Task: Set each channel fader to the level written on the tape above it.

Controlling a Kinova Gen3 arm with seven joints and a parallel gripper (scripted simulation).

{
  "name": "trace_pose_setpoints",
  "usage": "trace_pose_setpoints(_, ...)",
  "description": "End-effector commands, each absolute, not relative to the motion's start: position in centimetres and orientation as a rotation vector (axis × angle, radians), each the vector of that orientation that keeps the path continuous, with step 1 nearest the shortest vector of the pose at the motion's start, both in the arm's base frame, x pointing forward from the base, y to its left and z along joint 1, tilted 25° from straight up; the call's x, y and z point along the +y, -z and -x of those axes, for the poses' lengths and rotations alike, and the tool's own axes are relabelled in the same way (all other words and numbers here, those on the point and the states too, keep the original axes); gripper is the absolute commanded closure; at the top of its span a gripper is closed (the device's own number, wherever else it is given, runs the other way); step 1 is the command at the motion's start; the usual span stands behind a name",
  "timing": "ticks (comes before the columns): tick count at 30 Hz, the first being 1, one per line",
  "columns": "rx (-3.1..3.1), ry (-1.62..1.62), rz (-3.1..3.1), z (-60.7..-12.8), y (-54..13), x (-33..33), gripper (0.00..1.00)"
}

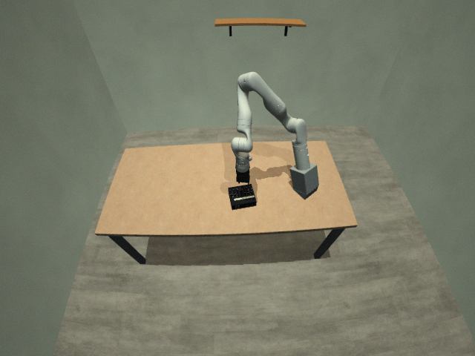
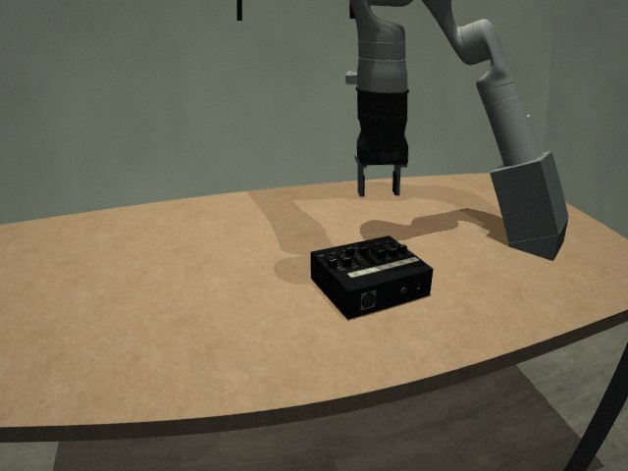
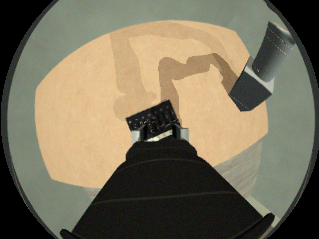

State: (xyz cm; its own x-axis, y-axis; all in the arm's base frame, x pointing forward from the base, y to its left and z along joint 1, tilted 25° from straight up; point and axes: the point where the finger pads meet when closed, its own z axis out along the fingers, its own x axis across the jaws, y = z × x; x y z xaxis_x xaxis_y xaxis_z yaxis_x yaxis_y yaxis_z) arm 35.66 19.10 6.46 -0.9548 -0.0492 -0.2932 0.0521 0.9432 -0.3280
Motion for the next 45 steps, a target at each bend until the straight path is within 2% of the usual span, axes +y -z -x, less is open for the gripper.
trace_pose_setpoints(1,2.792,0.489,-0.057,-35.4,-6.2,18.9,0.0)
trace_pose_setpoints(25,2.507,0.471,-0.966,-33.4,-4.1,15.7,0.0)
trace_pose_setpoints(45,1.772,0.277,-1.79,-33.4,-3.0,13.7,0.0)
